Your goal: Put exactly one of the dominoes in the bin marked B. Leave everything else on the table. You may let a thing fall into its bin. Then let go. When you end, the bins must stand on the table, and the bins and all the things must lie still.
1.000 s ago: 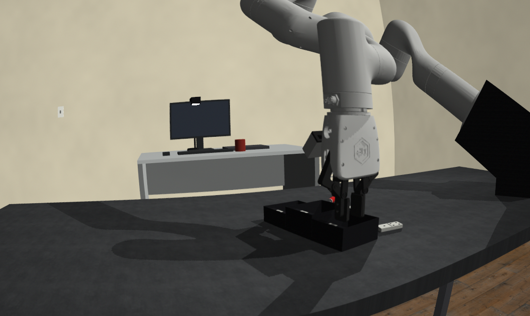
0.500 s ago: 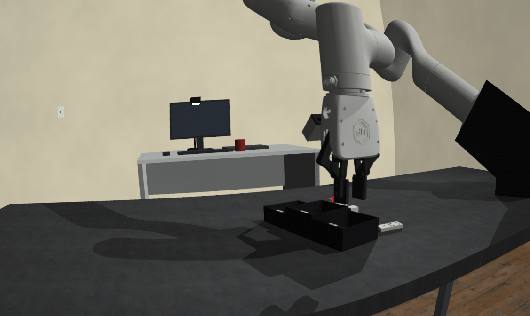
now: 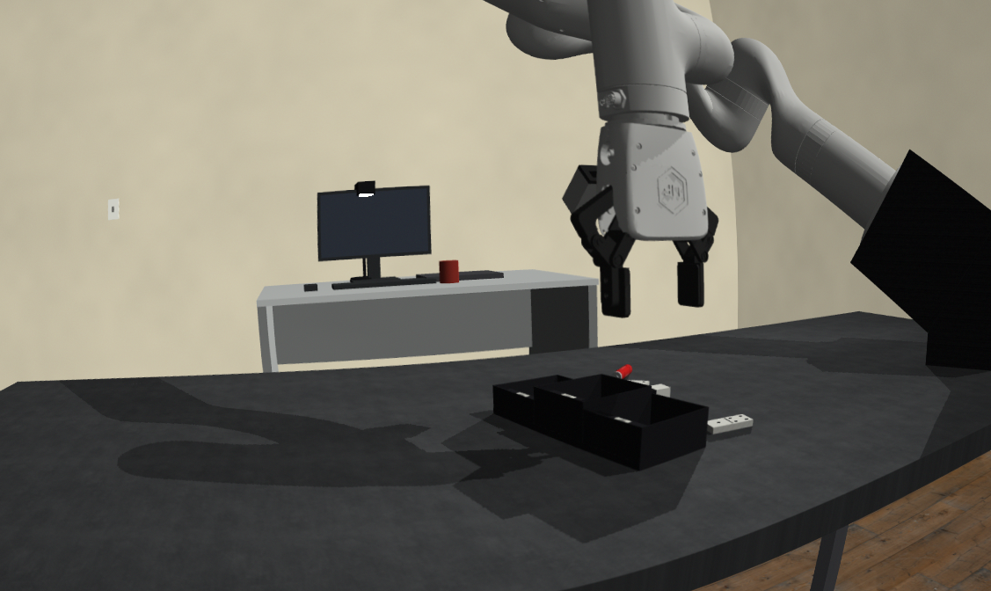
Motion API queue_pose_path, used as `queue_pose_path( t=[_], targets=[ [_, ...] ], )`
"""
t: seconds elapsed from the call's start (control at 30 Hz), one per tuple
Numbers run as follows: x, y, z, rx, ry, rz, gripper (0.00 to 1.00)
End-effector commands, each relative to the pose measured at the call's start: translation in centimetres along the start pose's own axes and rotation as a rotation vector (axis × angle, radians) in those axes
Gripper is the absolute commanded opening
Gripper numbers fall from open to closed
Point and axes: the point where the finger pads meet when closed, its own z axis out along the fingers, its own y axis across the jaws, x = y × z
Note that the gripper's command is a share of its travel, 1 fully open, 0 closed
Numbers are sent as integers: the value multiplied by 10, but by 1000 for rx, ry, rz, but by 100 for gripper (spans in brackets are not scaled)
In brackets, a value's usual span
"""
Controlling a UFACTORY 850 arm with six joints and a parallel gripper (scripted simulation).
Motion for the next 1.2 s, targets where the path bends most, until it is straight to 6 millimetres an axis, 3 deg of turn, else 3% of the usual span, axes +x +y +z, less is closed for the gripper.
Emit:
queue_pose_path(
  t=[0.0, 0.67, 1.17],
  targets=[
    [0, -1, -14, 1, 0, 0, 100],
    [0, 0, -85, 1, 0, 1, 100],
    [0, 0, -85, 1, 0, 1, 100]
  ],
)
